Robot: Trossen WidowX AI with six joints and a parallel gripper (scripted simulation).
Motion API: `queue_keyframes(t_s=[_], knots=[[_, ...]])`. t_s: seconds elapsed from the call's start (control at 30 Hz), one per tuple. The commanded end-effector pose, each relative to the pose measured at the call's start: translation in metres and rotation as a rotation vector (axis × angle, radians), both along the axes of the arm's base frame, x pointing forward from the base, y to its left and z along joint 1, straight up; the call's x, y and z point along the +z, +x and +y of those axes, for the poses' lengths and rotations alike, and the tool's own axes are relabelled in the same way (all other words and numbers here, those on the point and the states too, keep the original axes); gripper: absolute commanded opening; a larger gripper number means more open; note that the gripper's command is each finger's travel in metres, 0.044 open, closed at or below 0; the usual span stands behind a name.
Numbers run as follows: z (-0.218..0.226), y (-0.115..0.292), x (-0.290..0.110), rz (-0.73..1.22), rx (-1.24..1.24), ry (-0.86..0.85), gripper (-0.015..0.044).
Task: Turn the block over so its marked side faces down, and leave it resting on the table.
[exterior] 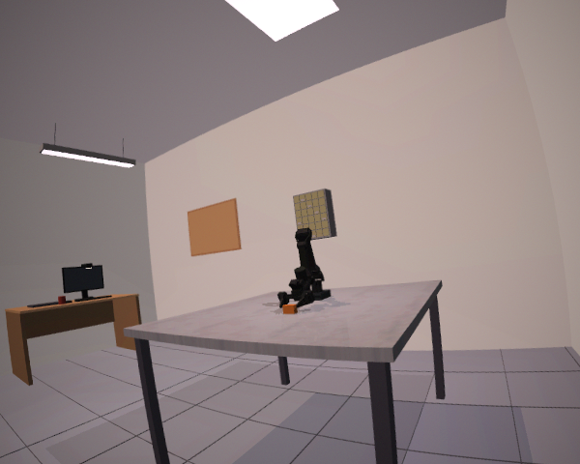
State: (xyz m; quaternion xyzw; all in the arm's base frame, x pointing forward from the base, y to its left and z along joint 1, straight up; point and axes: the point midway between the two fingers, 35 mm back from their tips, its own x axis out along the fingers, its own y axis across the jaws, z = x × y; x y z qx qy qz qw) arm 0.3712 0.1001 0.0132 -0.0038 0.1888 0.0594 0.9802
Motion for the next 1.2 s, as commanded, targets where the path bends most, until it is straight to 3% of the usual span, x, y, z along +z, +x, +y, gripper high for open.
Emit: queue_keyframes(t_s=[0.0, 0.23, 0.47, 0.57, 1.17], knots=[[0.001, 0.003, -0.001, 0.024, 0.001, -0.009, 0.0440], [0.007, 0.016, 0.013, 0.276, 0.011, -0.043, 0.0440], [0.003, 0.001, 0.063, 0.484, 0.011, -0.054, 0.0440], [-0.001, -0.013, 0.066, 0.561, 0.008, -0.070, 0.0440], [-0.003, -0.019, 0.072, 0.603, 0.006, -0.075, 0.0440]])
